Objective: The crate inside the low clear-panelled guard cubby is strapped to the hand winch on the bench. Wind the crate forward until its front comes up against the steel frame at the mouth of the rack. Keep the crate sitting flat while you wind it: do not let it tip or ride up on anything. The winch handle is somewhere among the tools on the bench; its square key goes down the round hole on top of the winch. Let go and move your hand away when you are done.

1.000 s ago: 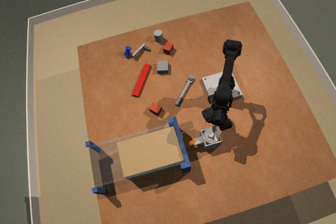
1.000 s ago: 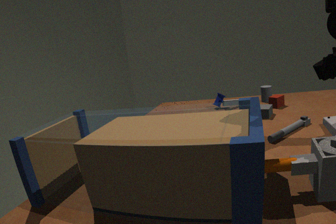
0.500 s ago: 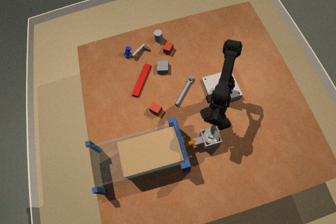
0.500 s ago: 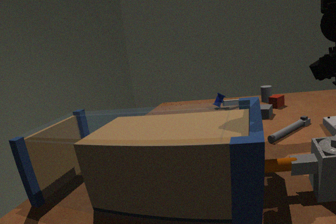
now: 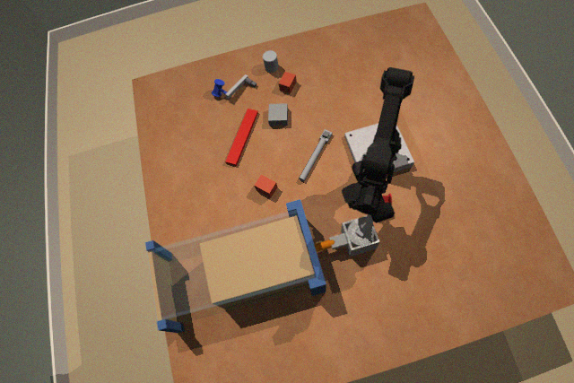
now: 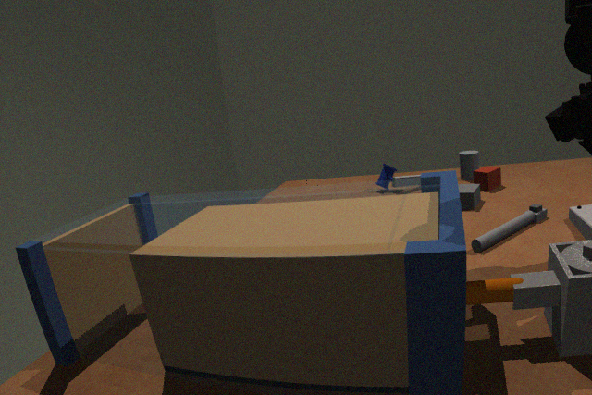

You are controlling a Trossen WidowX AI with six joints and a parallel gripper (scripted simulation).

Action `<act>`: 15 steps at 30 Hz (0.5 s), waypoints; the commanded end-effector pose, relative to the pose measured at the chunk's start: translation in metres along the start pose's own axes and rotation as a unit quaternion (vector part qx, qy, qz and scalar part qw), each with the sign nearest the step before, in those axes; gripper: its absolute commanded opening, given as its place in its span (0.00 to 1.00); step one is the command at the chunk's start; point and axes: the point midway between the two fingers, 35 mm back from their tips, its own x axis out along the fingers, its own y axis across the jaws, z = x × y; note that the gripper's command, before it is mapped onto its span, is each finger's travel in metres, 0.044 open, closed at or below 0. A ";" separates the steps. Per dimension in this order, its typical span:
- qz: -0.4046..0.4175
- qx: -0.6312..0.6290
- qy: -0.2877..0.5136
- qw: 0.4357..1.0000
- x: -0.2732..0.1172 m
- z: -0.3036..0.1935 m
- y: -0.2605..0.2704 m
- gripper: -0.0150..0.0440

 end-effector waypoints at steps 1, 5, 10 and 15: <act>-0.001 0.000 -0.002 1.000 -0.002 0.001 0.000 1.00; 0.000 0.000 -0.001 1.000 -0.024 0.001 0.002 1.00; 0.000 0.000 0.000 1.000 -0.063 -0.002 0.001 1.00; 0.000 0.000 0.000 1.000 -0.065 -0.002 0.001 1.00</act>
